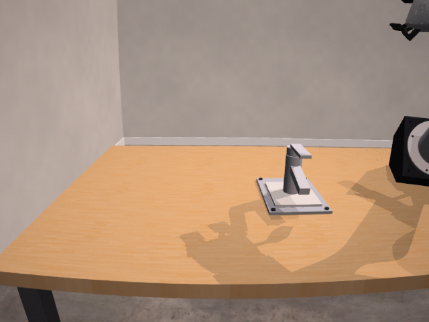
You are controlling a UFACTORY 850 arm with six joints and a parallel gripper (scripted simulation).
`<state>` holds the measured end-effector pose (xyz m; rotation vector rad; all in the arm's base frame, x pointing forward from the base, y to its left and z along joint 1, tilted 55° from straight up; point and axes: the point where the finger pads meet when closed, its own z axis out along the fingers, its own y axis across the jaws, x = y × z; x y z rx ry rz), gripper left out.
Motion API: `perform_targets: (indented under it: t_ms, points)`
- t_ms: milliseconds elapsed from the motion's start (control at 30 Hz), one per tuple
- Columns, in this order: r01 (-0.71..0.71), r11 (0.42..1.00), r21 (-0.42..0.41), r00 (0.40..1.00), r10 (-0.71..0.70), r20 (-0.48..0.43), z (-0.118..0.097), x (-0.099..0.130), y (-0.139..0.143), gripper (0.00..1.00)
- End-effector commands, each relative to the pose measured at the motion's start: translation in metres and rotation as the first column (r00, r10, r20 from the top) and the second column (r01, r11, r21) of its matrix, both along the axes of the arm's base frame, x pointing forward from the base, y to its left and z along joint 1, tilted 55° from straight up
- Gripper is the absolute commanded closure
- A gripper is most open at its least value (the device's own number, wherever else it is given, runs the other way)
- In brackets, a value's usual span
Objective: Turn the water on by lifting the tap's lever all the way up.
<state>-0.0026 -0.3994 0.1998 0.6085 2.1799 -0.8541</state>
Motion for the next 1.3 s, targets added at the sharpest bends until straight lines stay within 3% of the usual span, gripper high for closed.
perform_targets:
  t_ms: [0, 100, 167, 200, 300, 667, 733, 767, 867, 1233, 1267]
  points:
    - [-0.141, 0.990, -0.021, 0.990, 0.142, 0.016, 0.010, 0.044, -0.012, 0.00]
    - [-0.231, 0.973, -0.031, 0.973, 0.231, 0.025, 0.017, 0.071, -0.013, 0.00]
    - [-0.231, 0.973, -0.031, 0.973, 0.231, 0.025, 0.017, 0.071, -0.013, 0.00]
    - [-0.315, 0.948, -0.040, 0.948, 0.316, 0.033, 0.023, 0.097, -0.011, 0.00]
    - [-0.372, 0.927, -0.045, 0.927, 0.373, 0.038, 0.027, 0.115, -0.009, 0.00]
    - [-0.662, 0.747, -0.065, 0.745, 0.665, 0.056, 0.048, 0.211, 0.020, 0.00]
    - [-0.662, 0.747, -0.065, 0.745, 0.665, 0.056, 0.048, 0.211, 0.020, 0.00]
    - [-0.727, 0.684, -0.067, 0.681, 0.730, 0.059, 0.054, 0.234, 0.033, 0.00]
    - [-0.768, 0.637, -0.068, 0.634, 0.771, 0.061, 0.057, 0.250, 0.042, 0.00]
    - [-0.943, 0.327, -0.058, 0.323, 0.944, 0.063, 0.075, 0.325, 0.107, 0.00]
    - [-0.943, 0.327, -0.058, 0.323, 0.944, 0.063, 0.075, 0.325, 0.107, 0.00]
